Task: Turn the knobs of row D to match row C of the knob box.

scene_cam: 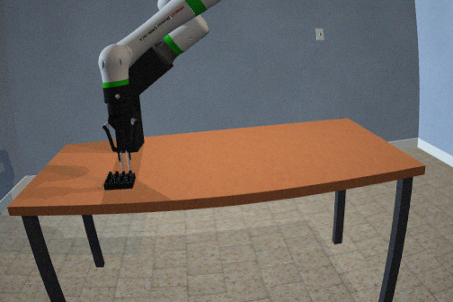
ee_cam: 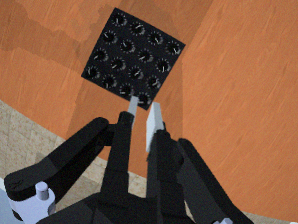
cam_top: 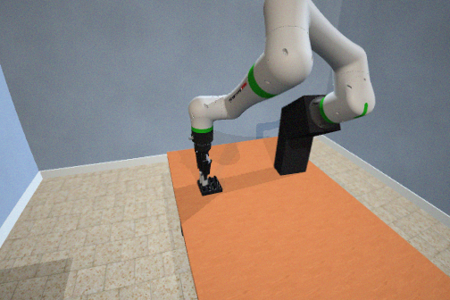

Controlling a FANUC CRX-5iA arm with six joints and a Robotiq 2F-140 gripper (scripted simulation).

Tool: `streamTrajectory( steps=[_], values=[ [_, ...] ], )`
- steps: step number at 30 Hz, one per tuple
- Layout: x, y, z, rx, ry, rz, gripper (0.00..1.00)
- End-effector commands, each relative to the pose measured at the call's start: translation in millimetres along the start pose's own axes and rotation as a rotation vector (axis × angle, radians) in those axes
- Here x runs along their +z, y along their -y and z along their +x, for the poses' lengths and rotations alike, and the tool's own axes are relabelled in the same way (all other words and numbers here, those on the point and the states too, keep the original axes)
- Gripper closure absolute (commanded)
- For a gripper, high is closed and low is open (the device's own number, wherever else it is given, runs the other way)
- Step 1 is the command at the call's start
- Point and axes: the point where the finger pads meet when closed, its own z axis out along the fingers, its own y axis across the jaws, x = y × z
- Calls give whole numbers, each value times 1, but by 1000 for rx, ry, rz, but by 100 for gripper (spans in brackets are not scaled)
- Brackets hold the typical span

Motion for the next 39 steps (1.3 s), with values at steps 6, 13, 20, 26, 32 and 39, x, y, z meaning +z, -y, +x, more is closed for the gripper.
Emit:
streamTrajectory(
  steps=[6,13,20,26,32,39],
  values=[
    [-9,-4,23,215,0,1,88],
    [-17,-10,45,416,1,0,88],
    [-19,-12,53,484,1,0,88],
    [-19,-12,53,484,1,0,88],
    [-19,-12,53,484,1,0,88],
    [-19,-12,53,484,1,0,88]
  ],
)
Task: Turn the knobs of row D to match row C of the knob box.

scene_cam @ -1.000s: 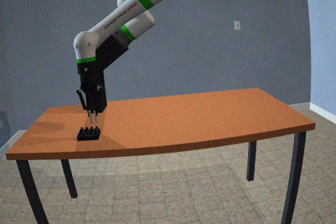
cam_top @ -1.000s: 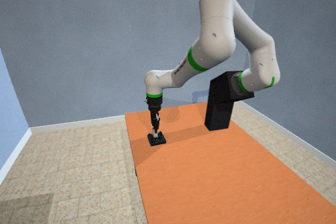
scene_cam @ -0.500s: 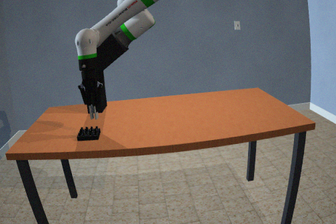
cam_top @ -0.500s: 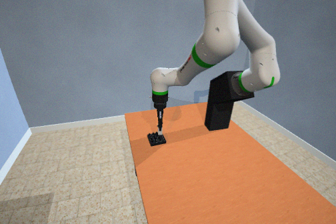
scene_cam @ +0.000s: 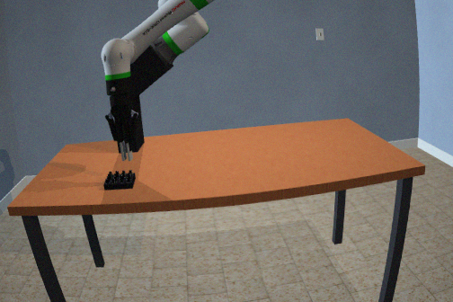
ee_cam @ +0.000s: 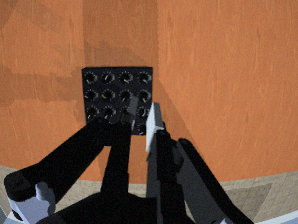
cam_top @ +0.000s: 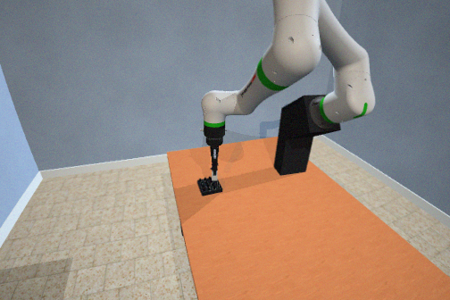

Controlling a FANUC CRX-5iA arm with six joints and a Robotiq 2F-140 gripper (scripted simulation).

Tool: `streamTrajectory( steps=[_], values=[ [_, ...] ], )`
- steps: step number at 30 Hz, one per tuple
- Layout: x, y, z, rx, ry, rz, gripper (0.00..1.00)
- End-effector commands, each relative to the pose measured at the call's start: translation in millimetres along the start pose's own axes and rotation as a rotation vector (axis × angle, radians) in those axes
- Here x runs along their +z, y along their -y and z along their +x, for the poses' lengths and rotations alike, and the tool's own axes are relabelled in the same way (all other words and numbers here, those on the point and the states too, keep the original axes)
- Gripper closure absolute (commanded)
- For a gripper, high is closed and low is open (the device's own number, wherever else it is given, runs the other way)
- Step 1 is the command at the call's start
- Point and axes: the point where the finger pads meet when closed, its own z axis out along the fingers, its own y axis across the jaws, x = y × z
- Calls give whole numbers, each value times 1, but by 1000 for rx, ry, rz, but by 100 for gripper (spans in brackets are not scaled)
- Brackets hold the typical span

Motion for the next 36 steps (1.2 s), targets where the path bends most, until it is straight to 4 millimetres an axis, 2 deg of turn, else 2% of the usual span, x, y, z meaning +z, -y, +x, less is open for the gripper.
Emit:
streamTrajectory(
  steps=[1,22,36],
  values=[
    [0,0,0,0,0,0,88],
    [1,0,0,0,0,1,88],
    [12,0,0,1,0,1,88]
  ],
)
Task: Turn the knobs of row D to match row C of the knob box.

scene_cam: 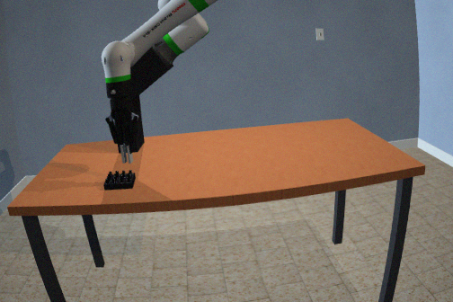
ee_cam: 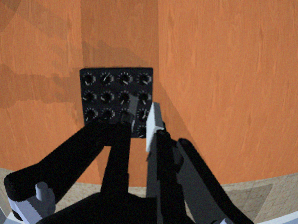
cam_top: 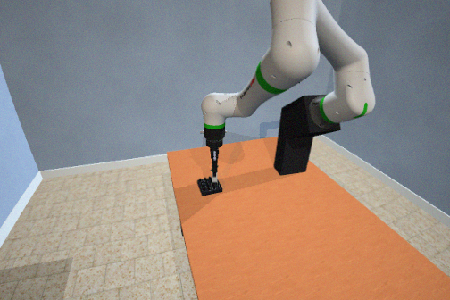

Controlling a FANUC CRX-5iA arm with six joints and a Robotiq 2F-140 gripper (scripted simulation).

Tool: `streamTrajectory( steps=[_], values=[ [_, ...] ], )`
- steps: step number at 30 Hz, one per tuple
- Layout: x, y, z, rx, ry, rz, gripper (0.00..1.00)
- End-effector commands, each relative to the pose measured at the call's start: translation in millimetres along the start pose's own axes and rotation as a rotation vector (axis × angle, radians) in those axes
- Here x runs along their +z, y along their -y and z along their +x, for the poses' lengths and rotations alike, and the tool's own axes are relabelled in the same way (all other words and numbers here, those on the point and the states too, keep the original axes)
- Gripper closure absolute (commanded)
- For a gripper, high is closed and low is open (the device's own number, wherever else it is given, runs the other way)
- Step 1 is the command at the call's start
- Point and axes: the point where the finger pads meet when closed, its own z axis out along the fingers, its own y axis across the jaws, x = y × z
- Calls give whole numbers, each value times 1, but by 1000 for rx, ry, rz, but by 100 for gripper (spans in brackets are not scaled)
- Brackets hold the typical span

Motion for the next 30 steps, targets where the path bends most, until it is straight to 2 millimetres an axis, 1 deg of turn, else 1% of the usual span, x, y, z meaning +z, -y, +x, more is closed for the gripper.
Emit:
streamTrajectory(
  steps=[1,17,30],
  values=[
    [3,0,0,0,0,0,88],
    [22,0,-1,0,0,0,88],
    [31,0,-1,0,0,0,88]
  ],
)
